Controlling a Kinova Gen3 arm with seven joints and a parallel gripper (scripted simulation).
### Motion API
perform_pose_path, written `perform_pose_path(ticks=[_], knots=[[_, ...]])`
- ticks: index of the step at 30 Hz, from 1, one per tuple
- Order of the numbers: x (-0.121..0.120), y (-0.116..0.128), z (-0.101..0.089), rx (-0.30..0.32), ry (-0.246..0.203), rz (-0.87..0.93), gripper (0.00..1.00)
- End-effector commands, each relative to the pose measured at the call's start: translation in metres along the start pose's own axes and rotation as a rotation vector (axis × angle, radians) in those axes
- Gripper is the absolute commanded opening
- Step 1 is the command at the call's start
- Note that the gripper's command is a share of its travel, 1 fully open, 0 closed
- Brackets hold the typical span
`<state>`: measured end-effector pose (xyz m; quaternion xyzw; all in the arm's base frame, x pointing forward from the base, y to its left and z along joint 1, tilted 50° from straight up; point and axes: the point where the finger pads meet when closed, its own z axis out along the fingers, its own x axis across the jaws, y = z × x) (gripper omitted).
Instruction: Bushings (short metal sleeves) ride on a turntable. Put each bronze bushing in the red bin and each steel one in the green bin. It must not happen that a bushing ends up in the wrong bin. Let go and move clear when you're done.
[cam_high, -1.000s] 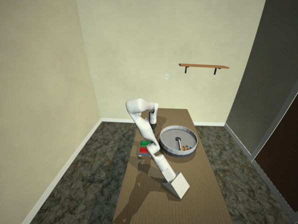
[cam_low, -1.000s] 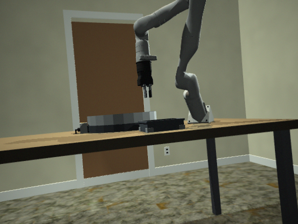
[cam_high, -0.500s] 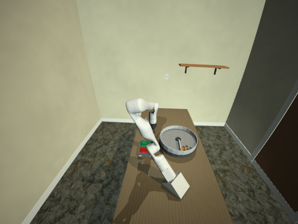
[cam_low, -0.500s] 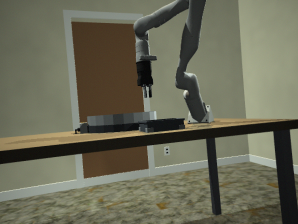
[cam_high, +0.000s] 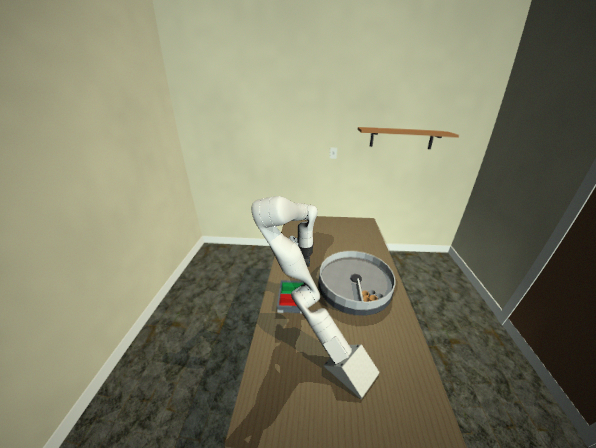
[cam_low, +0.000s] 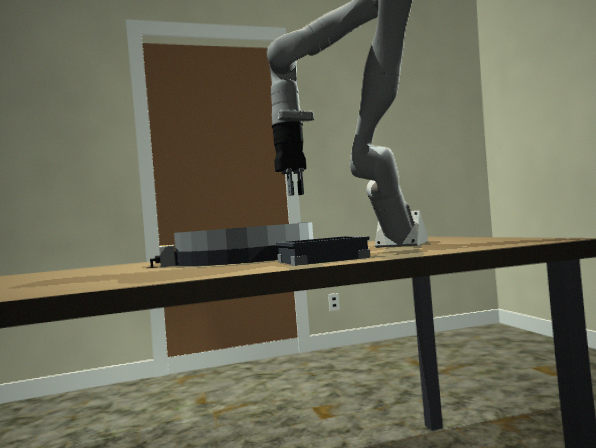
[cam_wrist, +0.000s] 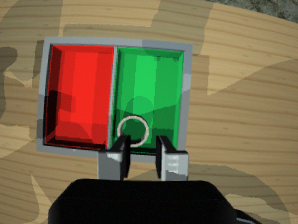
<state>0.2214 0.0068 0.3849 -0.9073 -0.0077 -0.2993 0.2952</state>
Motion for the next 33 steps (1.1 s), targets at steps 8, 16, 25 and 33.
perform_pose_path(ticks=[8,16,25,33], knots=[[0.0,0.0,0.0,0.0,0.001,0.0,0.47],[0.0,0.0,0.0,0.0,0.001,0.0,0.47],[0.0,0.0,0.0,0.0,0.001,0.0,0.47],[-0.006,0.032,0.002,0.0,0.001,-0.004,0.45]])
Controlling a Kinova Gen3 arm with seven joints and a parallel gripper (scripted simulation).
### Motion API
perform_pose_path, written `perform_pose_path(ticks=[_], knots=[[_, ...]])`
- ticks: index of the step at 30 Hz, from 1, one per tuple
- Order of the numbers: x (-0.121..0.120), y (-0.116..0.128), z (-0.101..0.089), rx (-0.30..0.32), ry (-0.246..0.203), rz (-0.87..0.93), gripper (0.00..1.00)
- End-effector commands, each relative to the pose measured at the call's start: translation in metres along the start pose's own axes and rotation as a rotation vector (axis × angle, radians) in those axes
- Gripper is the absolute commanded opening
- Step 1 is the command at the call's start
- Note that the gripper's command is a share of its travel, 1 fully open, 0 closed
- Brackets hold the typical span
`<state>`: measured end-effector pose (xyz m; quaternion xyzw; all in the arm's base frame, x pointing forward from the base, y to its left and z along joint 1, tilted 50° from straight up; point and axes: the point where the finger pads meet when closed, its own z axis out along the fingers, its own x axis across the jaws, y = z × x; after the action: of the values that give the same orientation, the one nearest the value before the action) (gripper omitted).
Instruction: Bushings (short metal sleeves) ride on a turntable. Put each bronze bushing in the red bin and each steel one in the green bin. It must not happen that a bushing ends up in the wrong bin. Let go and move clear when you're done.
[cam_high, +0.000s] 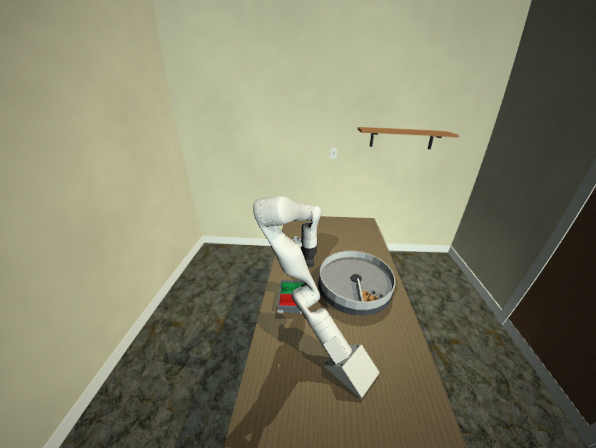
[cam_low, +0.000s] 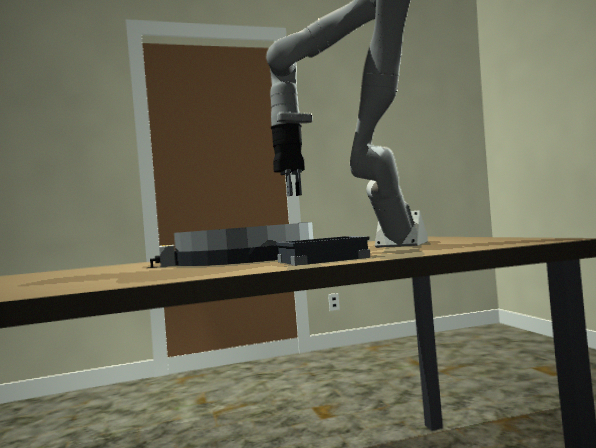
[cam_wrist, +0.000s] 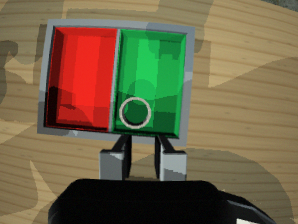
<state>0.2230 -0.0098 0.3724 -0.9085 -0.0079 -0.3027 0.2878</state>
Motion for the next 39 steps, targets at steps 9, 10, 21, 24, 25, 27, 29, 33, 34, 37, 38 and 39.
perform_pose_path(ticks=[9,10,21,24,25,27,29,33,34,37,38,39], knots=[[-0.013,0.064,0.006,0.014,-0.004,-0.003,0.45],[-0.013,0.064,0.006,0.014,-0.004,-0.003,0.45],[-0.028,0.138,0.011,0.014,-0.003,-0.012,0.45],[-0.03,0.149,0.012,0.014,-0.003,-0.013,0.45],[-0.032,0.159,0.013,0.014,-0.003,-0.014,0.45],[-0.032,0.159,0.013,0.014,-0.003,-0.014,0.45],[-0.036,0.18,0.015,0.014,-0.003,-0.017,0.45],[-0.039,0.191,0.015,0.014,-0.003,-0.018,0.45],[-0.041,0.201,0.016,0.014,-0.003,-0.019,0.45],[-0.047,0.233,0.019,0.014,-0.003,-0.023,0.45],[-0.049,0.244,0.019,0.014,-0.003,-0.024,0.45],[-0.049,0.244,0.019,0.014,-0.003,-0.024,0.45]])
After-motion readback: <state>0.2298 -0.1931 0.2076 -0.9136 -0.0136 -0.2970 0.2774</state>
